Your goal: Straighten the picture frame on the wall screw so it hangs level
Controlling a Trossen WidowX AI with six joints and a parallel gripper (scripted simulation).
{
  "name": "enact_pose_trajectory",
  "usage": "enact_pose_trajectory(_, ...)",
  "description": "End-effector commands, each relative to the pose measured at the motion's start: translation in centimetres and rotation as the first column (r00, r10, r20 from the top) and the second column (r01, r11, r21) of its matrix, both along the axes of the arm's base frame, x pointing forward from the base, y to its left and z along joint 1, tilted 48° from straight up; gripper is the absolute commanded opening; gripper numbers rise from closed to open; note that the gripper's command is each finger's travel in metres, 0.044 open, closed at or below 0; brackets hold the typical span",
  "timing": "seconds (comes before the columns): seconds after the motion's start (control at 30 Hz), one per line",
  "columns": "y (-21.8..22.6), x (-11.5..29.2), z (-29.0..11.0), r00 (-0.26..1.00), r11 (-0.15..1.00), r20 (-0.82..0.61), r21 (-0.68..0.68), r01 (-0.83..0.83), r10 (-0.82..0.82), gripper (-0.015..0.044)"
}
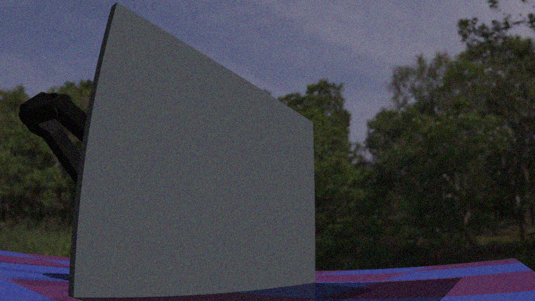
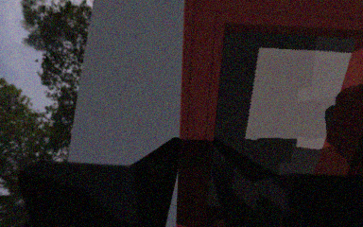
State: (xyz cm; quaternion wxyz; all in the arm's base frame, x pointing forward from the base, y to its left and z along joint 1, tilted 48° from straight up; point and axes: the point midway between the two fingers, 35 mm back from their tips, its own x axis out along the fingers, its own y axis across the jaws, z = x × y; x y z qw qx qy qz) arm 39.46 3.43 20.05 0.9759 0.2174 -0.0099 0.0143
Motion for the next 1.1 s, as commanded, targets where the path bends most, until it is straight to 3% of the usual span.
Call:
enact_pose_trajectory(0.0,0.08,0.02,0.04,1.0,1.0,0.002,0.004,-0.004,0.004,0.0069)
enact_pose_trajectory(0.17,0.08,0.02,0.04,1.0,1.0,0.002,0.004,-0.004,0.004,0.0)
enact_pose_trajectory(1.07,0.57,-0.02,0.28,1.0,1.0,0.001,0.005,-0.004,0.004,0.0)
